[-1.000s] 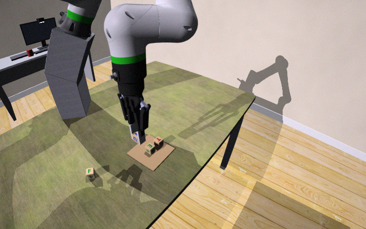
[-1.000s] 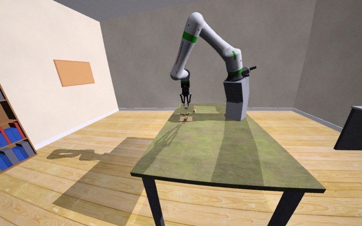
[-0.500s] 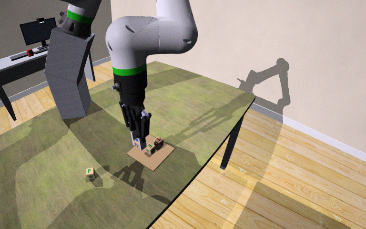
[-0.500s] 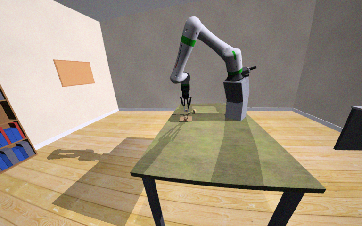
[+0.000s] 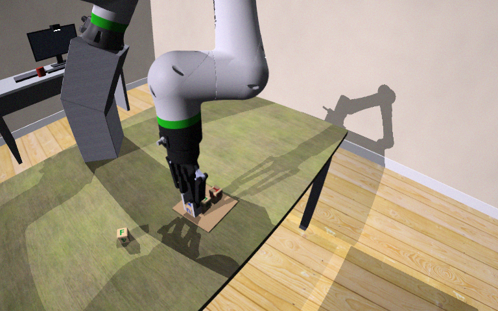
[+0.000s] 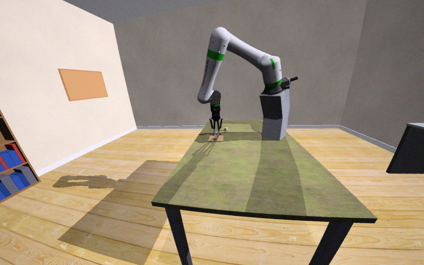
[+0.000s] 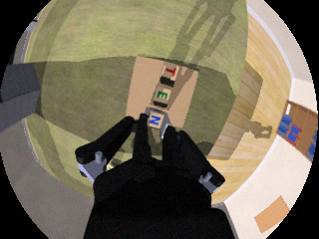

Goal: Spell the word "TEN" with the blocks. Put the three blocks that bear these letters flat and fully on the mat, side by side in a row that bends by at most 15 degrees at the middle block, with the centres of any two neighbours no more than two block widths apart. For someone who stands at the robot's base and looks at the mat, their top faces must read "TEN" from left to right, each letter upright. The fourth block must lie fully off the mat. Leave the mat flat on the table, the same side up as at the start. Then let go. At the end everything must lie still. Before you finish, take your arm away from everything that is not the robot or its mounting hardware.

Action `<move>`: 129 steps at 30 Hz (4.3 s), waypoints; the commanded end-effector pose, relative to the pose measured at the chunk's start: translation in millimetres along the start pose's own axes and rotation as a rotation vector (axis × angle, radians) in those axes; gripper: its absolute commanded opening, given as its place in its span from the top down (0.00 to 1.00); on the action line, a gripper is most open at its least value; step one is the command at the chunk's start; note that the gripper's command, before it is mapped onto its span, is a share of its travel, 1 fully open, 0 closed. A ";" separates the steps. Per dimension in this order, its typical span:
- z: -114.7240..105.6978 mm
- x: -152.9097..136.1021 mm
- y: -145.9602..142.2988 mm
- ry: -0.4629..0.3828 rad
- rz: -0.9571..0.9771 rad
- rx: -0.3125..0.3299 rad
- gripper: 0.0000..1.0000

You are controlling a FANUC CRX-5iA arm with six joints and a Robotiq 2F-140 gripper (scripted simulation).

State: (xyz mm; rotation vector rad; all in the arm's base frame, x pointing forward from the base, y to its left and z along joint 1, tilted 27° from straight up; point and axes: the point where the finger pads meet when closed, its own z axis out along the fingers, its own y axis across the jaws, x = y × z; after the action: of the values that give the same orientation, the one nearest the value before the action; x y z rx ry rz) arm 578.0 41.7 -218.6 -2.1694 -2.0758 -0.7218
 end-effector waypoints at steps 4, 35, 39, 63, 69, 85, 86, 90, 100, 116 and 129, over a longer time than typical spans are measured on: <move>8.9 -0.1 0.5 0.000 0.000 0.000 0.84; 12.0 -0.1 0.5 0.000 0.000 0.000 0.84; 12.7 -0.1 0.5 0.000 0.000 0.000 0.84; 12.9 -0.1 0.5 0.000 0.000 0.000 0.84; 12.9 -0.1 0.5 0.000 0.000 0.000 0.84; 12.9 -0.1 0.5 0.000 0.000 0.000 0.79; 12.9 -0.1 0.5 0.000 0.000 0.000 0.77; 12.9 -0.1 0.5 0.000 0.000 0.000 0.74; 12.9 -0.1 0.5 0.000 0.000 0.000 0.72; -15.6 -0.1 0.5 0.000 0.000 0.000 0.72; -69.3 -0.1 0.4 0.000 0.000 0.000 0.72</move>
State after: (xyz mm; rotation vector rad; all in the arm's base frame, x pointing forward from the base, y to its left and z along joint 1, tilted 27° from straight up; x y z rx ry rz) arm 560.6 20.1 -164.9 -2.1691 -2.0759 -0.7225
